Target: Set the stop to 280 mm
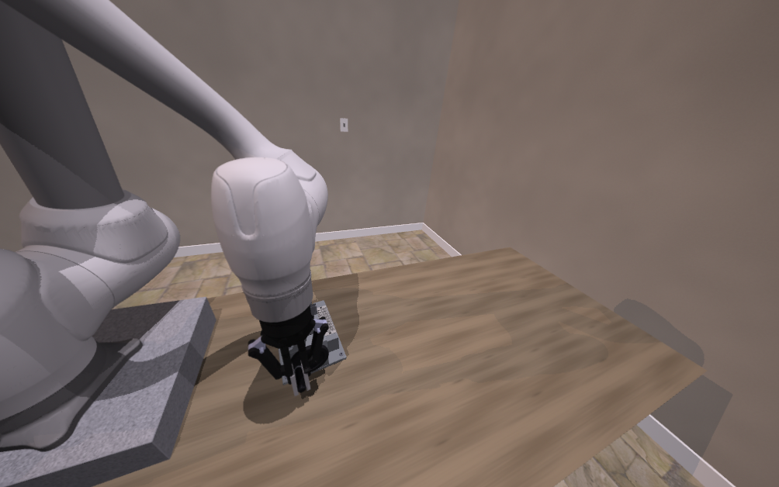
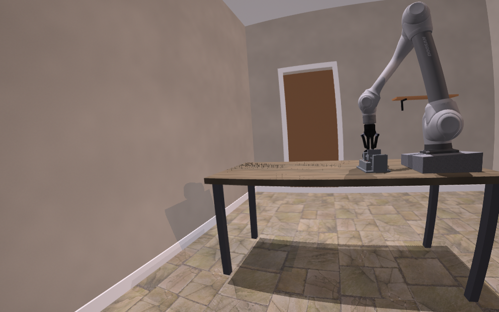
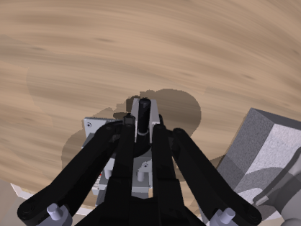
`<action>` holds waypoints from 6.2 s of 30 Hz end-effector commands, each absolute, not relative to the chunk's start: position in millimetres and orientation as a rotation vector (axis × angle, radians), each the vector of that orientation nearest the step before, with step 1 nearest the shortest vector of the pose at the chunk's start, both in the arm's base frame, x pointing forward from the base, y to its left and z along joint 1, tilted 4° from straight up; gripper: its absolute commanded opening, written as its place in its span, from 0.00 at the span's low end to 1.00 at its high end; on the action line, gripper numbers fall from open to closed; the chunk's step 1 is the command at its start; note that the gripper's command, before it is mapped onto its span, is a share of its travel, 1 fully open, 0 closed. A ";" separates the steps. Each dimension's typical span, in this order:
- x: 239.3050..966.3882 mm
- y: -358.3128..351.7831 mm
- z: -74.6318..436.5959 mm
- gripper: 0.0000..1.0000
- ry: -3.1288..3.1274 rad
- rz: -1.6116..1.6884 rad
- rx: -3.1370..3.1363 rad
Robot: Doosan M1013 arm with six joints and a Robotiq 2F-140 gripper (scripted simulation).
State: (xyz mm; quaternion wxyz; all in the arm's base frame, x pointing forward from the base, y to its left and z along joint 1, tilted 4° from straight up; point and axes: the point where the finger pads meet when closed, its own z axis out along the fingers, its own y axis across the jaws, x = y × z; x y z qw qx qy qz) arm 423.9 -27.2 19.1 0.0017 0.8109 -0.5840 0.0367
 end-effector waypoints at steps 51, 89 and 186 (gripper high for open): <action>473.9 -10.3 21.9 0.04 -1.834 0.115 2.545; 472.3 -9.6 41.5 0.04 -1.834 0.115 2.545; 468.5 -10.5 47.9 0.04 -1.834 0.115 2.545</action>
